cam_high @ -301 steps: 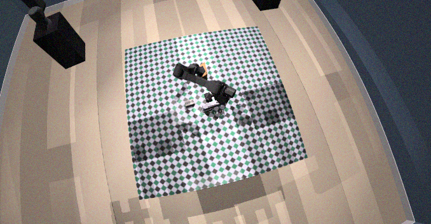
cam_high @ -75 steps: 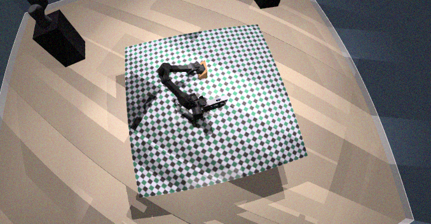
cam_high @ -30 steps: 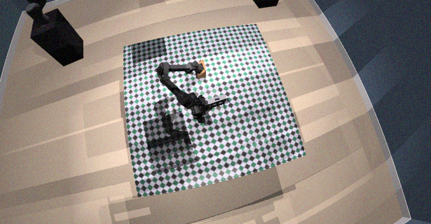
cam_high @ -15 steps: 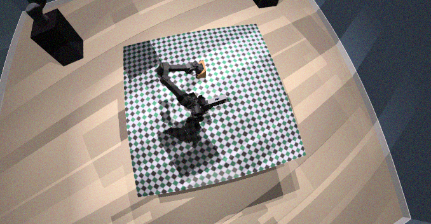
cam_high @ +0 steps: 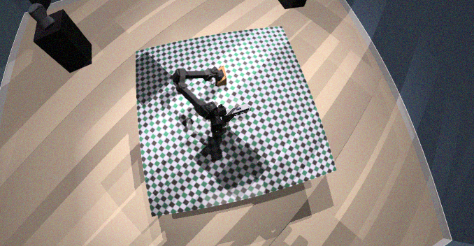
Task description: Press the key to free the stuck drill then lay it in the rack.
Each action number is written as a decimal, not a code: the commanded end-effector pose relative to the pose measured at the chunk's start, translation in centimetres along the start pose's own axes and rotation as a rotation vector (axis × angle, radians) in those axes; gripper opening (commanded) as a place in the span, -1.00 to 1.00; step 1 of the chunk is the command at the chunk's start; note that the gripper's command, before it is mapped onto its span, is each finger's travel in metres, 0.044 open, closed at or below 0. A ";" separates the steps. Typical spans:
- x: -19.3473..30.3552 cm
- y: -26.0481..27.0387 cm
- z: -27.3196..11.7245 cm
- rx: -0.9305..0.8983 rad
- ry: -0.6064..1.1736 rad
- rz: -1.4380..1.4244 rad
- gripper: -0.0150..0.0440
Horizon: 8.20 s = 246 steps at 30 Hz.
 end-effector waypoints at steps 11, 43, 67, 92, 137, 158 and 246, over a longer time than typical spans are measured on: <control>-0.2 0.2 0.2 -0.007 -0.005 -0.001 1.00; -0.2 0.2 0.2 -0.007 -0.005 -0.001 1.00; -0.2 0.2 0.2 -0.007 -0.005 -0.001 1.00; -0.2 0.2 0.2 -0.007 -0.005 -0.001 1.00; -0.2 0.2 0.2 -0.007 -0.005 -0.001 1.00; 0.0 0.0 0.0 0.000 0.000 0.000 -0.43; 5.5 -0.8 -0.1 -0.006 -0.003 0.000 -0.49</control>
Point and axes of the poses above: the point midway between the two fingers, 35 mm back from their tips, its own z axis out along the fingers, its own y axis across the jaws, x = y × z, the point moved 3 cm from there along -z, back along the fingers, and after that the axes turned 9 degrees about z, right-handed, at the moved point
